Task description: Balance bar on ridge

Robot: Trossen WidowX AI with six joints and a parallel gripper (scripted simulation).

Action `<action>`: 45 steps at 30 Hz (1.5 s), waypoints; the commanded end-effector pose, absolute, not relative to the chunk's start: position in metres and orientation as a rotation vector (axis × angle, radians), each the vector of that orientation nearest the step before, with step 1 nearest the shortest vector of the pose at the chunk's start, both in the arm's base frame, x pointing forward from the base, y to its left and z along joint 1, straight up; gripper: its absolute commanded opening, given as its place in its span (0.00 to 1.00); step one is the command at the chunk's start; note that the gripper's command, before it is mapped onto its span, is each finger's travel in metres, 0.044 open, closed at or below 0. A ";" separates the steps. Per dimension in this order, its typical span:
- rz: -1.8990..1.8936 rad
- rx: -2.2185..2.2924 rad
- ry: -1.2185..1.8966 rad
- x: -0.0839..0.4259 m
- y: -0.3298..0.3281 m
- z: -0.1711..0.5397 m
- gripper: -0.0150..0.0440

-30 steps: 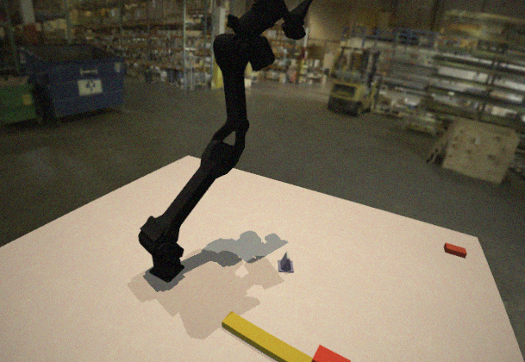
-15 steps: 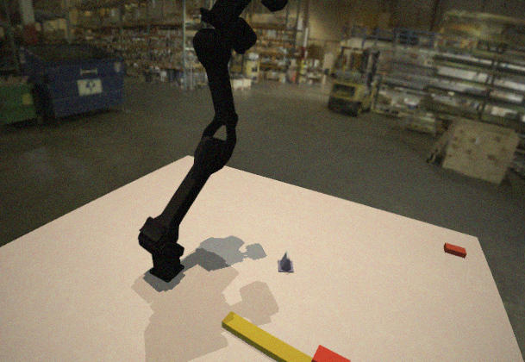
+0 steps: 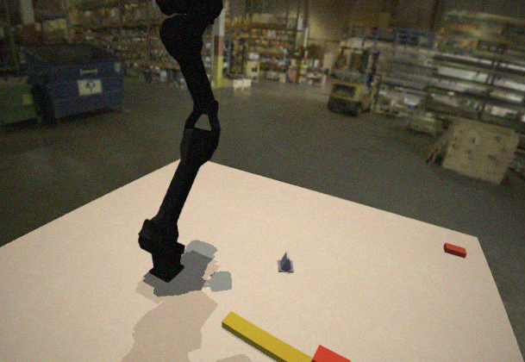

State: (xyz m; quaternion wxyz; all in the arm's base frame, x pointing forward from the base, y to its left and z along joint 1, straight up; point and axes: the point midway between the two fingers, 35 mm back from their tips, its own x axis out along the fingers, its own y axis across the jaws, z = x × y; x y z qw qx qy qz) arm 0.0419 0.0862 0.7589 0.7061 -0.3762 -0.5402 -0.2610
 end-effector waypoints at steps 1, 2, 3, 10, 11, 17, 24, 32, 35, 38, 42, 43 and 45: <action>-0.666 -0.806 -1.157 0.039 0.051 0.760 0.79; -0.683 -0.800 -1.147 0.039 0.044 0.760 0.79; -0.700 -0.794 -1.136 0.038 0.036 0.760 0.79; -0.827 -0.752 -1.019 0.042 -0.023 0.756 0.79; -0.843 -0.747 -0.999 0.043 -0.032 0.754 0.79; -0.920 -0.724 -0.864 0.057 -0.080 0.743 0.79; -0.946 -0.701 -0.721 0.079 -0.124 0.724 0.79; -0.931 -0.693 -0.627 0.102 -0.150 0.709 0.79; -0.905 -0.636 -0.560 0.120 -0.172 0.690 0.79; -0.892 -0.618 -0.483 0.137 -0.189 0.673 0.79; -0.895 -0.650 -0.395 0.151 -0.202 0.661 0.79; -0.893 -0.646 -0.395 0.152 -0.203 0.660 0.79; -0.877 -0.618 -0.389 0.158 -0.206 0.656 0.79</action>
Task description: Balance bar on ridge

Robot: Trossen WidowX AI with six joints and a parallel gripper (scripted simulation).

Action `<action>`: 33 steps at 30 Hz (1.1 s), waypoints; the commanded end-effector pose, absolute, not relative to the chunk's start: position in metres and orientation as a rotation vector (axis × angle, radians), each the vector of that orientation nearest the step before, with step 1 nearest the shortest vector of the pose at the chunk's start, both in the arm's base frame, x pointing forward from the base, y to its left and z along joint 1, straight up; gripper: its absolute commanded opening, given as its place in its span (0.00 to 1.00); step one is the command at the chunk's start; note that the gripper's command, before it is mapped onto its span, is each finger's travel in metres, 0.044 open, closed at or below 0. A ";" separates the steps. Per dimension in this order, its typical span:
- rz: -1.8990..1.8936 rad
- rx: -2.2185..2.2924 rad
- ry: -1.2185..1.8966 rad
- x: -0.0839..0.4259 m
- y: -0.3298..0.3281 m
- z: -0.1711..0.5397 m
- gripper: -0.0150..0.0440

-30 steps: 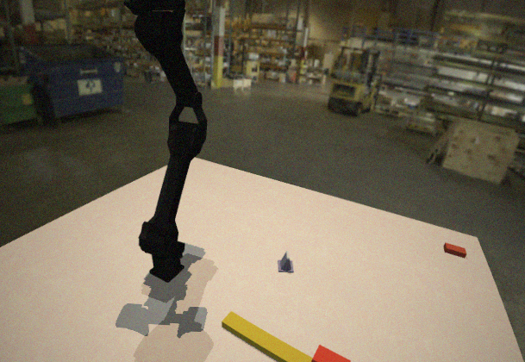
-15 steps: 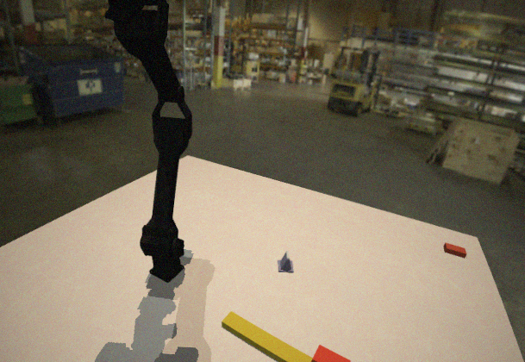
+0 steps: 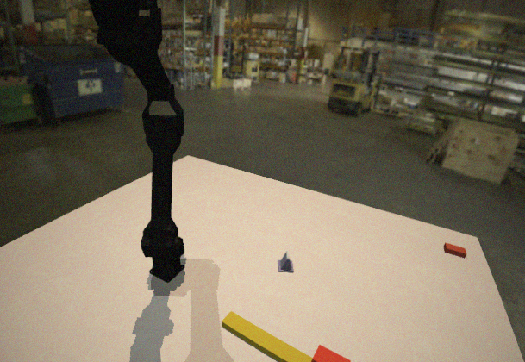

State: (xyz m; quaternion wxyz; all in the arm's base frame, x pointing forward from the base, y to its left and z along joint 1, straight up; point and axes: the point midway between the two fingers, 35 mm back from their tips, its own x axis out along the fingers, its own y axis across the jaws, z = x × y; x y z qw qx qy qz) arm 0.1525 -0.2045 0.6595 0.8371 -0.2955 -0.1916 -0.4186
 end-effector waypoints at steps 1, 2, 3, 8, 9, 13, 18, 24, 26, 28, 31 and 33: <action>-0.865 -0.597 -0.385 0.163 -0.208 0.653 0.79; -0.853 -0.578 -0.378 0.169 -0.211 0.649 0.79; -0.842 -0.561 -0.370 0.174 -0.213 0.645 0.79; -0.824 -0.570 -0.307 0.189 -0.221 0.632 0.79; -0.810 -0.561 -0.299 0.194 -0.222 0.628 0.79; -0.738 -0.521 -0.256 0.221 -0.225 0.608 0.79; -0.722 -0.561 -0.181 0.235 -0.230 0.594 0.79; -0.683 -0.666 -0.024 0.260 -0.237 0.565 0.79; -0.664 -0.703 0.027 0.268 -0.239 0.555 0.79; -0.642 -0.741 0.078 0.276 -0.240 0.545 0.79; -0.603 -0.798 0.153 0.288 -0.241 0.529 0.79; -0.573 -0.838 0.201 0.295 -0.241 0.518 0.79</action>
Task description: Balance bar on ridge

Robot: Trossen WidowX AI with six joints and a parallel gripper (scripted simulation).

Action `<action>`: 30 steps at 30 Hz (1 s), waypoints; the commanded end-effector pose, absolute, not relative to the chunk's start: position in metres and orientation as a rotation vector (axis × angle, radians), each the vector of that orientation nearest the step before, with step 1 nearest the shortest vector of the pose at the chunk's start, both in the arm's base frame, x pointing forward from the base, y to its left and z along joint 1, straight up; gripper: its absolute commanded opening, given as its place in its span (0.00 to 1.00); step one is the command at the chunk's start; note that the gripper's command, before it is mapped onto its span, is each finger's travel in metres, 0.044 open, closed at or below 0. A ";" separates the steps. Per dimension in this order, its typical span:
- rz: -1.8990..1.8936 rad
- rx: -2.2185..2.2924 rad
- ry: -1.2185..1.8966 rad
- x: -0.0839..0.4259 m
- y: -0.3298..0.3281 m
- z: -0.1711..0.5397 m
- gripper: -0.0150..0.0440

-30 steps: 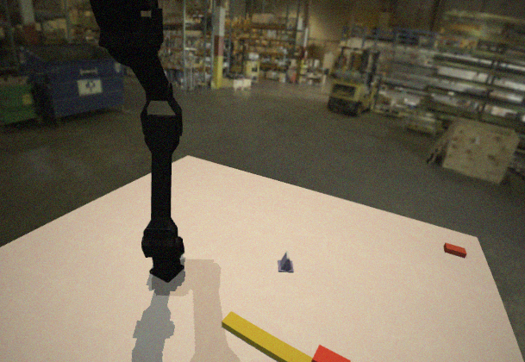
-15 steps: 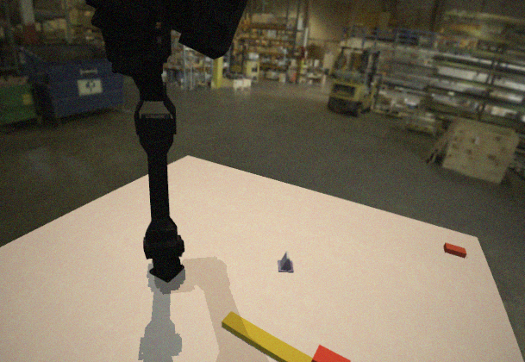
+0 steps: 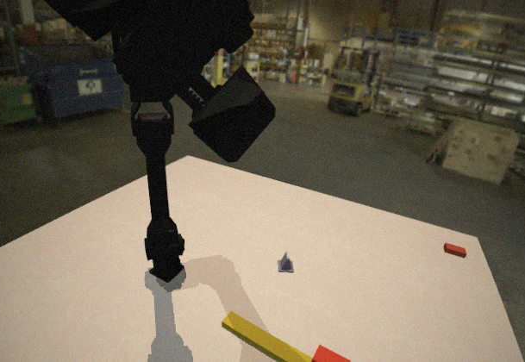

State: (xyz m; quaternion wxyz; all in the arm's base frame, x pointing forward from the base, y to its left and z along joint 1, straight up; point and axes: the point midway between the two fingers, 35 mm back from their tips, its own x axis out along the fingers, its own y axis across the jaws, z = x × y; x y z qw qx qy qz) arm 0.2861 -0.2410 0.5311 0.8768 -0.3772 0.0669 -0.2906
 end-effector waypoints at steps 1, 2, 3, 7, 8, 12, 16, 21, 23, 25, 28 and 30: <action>-0.557 -0.858 0.225 0.299 -0.241 0.513 0.79; -0.541 -0.878 0.249 0.303 -0.241 0.507 0.79; -0.524 -0.898 0.272 0.307 -0.240 0.502 0.79; -0.449 -0.980 0.361 0.321 -0.238 0.480 0.79; -0.429 -1.001 0.383 0.324 -0.237 0.474 0.79; -0.344 -1.087 0.465 0.336 -0.233 0.453 0.79; -0.250 -1.174 0.539 0.347 -0.228 0.431 0.79; -0.121 -1.281 0.622 0.358 -0.220 0.404 0.79; -0.066 -1.325 0.651 0.362 -0.216 0.394 0.79; -0.008 -1.369 0.679 0.366 -0.212 0.383 0.79; 0.085 -1.435 0.715 0.371 -0.206 0.367 0.79; 0.149 -1.479 0.735 0.374 -0.201 0.357 0.79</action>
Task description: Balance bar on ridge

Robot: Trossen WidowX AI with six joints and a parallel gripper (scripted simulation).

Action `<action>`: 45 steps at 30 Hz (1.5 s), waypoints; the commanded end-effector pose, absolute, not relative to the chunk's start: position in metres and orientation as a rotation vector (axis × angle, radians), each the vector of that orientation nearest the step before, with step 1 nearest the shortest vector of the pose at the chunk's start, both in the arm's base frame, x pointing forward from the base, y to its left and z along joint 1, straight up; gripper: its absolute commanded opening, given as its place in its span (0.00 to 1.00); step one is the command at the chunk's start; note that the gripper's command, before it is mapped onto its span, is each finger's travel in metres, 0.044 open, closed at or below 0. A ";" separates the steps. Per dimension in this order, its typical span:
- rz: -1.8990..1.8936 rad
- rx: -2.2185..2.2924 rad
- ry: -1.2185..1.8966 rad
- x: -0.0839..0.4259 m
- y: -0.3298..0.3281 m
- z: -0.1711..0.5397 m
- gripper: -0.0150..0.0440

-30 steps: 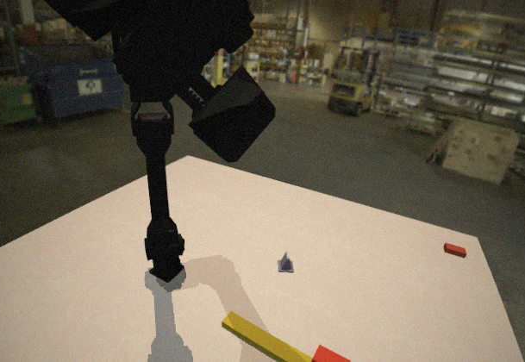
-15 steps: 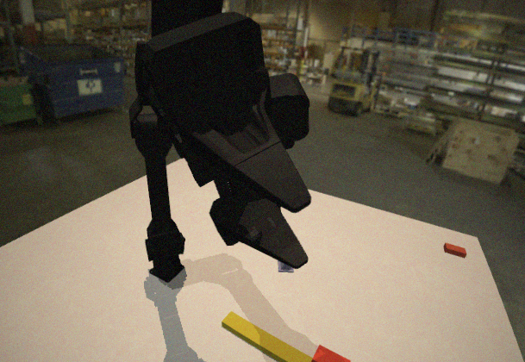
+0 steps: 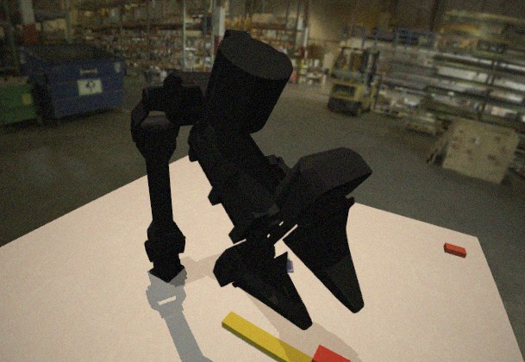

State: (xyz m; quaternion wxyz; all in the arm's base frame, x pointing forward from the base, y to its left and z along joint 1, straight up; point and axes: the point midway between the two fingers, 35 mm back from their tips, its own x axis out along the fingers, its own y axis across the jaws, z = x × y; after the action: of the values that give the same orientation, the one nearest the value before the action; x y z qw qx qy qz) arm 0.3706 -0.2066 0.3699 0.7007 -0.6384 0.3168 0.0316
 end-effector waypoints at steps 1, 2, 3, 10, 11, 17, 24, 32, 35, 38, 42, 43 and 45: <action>0.182 -1.501 0.745 0.375 -0.199 0.352 0.79; 0.215 -1.523 0.753 0.377 -0.196 0.347 0.79; 0.249 -1.544 0.762 0.378 -0.194 0.342 0.79; 0.499 -1.692 0.797 0.383 -0.175 0.307 0.79; 0.537 -1.713 0.799 0.384 -0.172 0.302 0.79; 0.771 -1.830 0.793 0.384 -0.155 0.275 0.79; 1.060 -1.953 0.745 0.381 -0.134 0.245 0.79; 1.405 -2.066 0.631 0.373 -0.110 0.216 0.79; 1.538 -2.099 0.570 0.369 -0.101 0.205 0.79; 1.671 -2.126 0.498 0.364 -0.092 0.196 0.79; 1.847 -2.150 0.387 0.357 -0.081 0.185 0.79; 1.891 -2.154 0.356 0.355 -0.078 0.182 0.79; 1.978 -2.159 0.290 0.351 -0.072 0.177 0.79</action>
State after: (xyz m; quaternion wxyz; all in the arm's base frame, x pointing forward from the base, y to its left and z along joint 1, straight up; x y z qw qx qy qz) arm 0.3561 -0.0788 0.1830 0.1352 -0.7421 0.1272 0.6441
